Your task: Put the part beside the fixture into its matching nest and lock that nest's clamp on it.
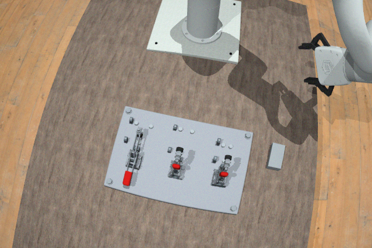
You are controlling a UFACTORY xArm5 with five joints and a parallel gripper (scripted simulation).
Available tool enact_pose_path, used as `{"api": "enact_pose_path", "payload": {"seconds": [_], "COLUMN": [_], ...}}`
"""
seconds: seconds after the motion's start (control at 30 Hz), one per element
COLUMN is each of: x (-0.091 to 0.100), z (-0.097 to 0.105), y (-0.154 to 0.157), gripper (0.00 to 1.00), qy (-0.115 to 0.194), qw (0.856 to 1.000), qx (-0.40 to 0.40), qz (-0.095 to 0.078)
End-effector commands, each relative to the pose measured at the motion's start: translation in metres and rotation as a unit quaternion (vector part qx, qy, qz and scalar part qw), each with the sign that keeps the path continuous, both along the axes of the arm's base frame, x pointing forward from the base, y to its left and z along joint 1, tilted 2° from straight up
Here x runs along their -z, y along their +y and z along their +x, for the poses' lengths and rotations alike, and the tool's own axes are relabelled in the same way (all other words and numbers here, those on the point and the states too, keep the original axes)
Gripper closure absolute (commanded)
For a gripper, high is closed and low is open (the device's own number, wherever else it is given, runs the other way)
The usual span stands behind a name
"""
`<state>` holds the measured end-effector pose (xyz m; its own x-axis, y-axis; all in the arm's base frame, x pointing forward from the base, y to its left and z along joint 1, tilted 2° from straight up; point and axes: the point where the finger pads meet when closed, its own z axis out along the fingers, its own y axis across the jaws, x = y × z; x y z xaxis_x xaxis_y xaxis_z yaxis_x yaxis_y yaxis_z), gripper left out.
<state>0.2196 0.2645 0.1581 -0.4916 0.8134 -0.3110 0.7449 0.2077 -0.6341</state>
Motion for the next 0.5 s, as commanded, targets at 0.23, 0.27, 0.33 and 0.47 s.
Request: {"api": "enact_pose_path", "payload": {"seconds": [0.23, 0.27, 0.33, 0.47], "x": [-0.004, -0.004, -0.005, -0.007], "z": [0.036, 0.042, 0.048, 0.060], "y": [-0.020, -0.024, -0.028, -0.037], "gripper": [0.00, 0.00, 0.00, 0.00], "qy": [-0.095, -0.111, -0.127, -0.156], "qw": [0.986, 0.980, 0.974, 0.958], "qx": [0.137, 0.162, 0.188, 0.239], "qz": [-0.001, -0.003, -0.005, -0.008]}}
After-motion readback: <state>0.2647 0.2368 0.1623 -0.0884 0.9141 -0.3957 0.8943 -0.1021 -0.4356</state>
